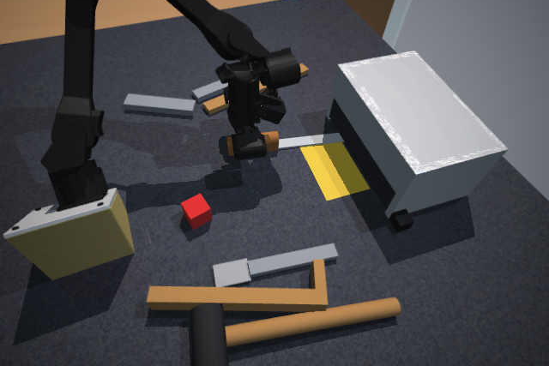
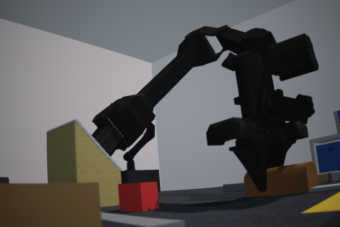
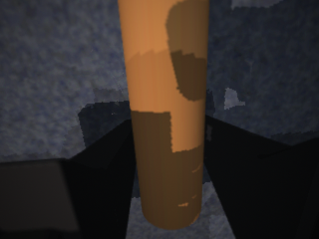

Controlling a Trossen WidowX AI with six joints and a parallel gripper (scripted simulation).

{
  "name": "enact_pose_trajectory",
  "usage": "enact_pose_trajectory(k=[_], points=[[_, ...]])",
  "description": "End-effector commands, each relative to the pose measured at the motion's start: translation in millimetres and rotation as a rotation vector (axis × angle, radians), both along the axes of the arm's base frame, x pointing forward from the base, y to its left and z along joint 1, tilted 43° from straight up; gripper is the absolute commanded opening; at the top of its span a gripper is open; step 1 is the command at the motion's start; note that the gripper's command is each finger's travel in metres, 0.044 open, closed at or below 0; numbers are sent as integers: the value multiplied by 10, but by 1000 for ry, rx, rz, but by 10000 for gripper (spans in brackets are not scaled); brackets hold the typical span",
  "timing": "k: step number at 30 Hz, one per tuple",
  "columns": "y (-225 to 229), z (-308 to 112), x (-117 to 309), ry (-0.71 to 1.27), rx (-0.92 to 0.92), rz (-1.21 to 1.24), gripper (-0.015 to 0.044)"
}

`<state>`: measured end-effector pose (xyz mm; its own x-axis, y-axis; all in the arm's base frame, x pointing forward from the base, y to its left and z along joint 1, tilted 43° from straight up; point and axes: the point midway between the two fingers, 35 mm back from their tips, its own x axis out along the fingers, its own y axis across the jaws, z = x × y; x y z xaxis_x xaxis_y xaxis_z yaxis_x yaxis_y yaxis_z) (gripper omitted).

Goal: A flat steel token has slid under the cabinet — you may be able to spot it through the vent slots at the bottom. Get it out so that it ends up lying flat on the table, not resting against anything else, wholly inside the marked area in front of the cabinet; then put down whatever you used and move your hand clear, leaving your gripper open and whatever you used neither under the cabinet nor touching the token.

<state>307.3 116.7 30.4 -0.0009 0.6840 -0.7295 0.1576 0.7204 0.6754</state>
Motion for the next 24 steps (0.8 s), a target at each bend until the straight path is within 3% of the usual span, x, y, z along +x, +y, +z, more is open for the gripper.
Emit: enact_pose_trajectory(k=[1, 24], points=[[-5, -1, 65, -3, 2, 1, 0], [-31, -21, 308, -5, 2, 1, 0]])
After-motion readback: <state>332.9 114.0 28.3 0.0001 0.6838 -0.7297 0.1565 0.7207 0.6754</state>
